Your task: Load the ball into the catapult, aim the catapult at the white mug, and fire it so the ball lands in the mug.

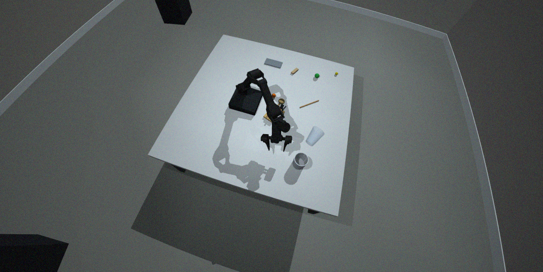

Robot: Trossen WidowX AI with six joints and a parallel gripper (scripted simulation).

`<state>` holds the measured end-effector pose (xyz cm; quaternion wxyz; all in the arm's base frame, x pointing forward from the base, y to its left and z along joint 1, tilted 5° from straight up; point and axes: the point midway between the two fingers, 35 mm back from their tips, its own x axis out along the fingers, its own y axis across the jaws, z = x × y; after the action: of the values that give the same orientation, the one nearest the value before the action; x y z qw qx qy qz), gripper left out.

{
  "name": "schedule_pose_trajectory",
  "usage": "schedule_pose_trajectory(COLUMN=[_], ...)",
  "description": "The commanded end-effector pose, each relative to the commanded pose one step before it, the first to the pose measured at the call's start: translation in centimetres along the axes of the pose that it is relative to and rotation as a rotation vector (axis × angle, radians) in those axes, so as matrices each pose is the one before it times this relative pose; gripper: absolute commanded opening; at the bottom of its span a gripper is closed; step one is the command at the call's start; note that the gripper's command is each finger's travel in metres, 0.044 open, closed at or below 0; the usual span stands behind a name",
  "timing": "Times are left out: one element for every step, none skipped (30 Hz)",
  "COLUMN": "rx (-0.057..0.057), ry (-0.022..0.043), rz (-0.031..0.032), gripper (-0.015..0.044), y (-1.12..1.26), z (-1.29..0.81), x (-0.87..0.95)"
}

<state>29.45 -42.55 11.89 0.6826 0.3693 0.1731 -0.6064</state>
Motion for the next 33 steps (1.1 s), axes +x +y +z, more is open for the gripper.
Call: schedule_pose_trajectory(rx=[0.0474,0.0158,0.0159,0.016,0.0161,0.0153,0.0154,0.0156,0.0157,0.0159,0.016,0.0162,0.0164,0.0166,0.0168,0.0169,0.0172,0.0174,0.0176,0.0178,0.0181,0.0183,0.0185,0.0187,0.0151,0.0092,0.0031,0.0,0.0,0.0,0.0,0.0,0.0], ry=[0.10462,0.03005,0.02989,0.02969,0.02943,0.02818,0.02786,0.02752,0.02712,0.0265,0.02599,0.02546,0.0249,0.02391,0.02318,0.02219,0.02155,0.02083,0.02008,0.01931,0.01851,0.01768,0.01682,0.01589,0.01205,0.00695,0.00227,0.0,0.0,0.0,0.0,-0.00001,-0.00003], rz=[-0.00359,-0.00188,-0.00311,-0.00434,-0.00556,-0.00602,-0.00713,-0.00824,-0.00934,-0.01056,-0.01163,-0.01266,-0.01368,-0.0149,-0.01588,-0.01714,-0.01799,-0.0188,-0.01957,-0.02032,-0.02103,-0.02172,-0.02237,-0.02291,-0.01871,-0.0114,-0.00383,0.0,0.0,0.0,0.0,0.00001,0.00002], gripper=[0.044,0.044,0.044,0.044,0.044,0.044,0.044,0.044,0.044,0.044,0.044,0.044,0.044,0.044,0.044,0.044,0.044,0.044,0.044,0.044,0.044,0.044,0.044,0.044,0.044,0.044,0.044,0.044,0.044,0.044,0.044,0.044,0.044], y=[0.26,0.067,0.021,-0.025,-0.073,-0.115,-0.16,-0.205,-0.251,-0.296,-0.342,-0.387,-0.432,-0.474,-0.517,-0.594,-0.634,-0.673,-0.711,-0.747,-0.783,-0.816,-0.849,-0.876,-0.722,-0.443,-0.149,0.0,0.0,0.0,0.0,0.013,0.03], z=[-2.799,-0.842,-0.861,-0.877,-0.89,-0.877,-0.884,-0.89,-0.893,-0.886,-0.884,-0.88,-0.873,-0.851,-0.837,-0.776,-0.762,-0.745,-0.725,-0.704,-0.68,-0.654,-0.626,-0.595,-0.452,-0.26,-0.085,0.0,0.0,0.0,0.0,0.02,0.06], x=[-2.023,-0.676,-0.666,-0.655,-0.643,-0.6,-0.587,-0.573,-0.559,-0.545,-0.53,-0.514,-0.497,-0.484,-0.468,-0.45,-0.432,-0.414,-0.395,-0.375,-0.355,-0.335,-0.315,-0.293,-0.216,-0.121,-0.039,0.0,0.0,0.0,0.0,0.195,0.584])
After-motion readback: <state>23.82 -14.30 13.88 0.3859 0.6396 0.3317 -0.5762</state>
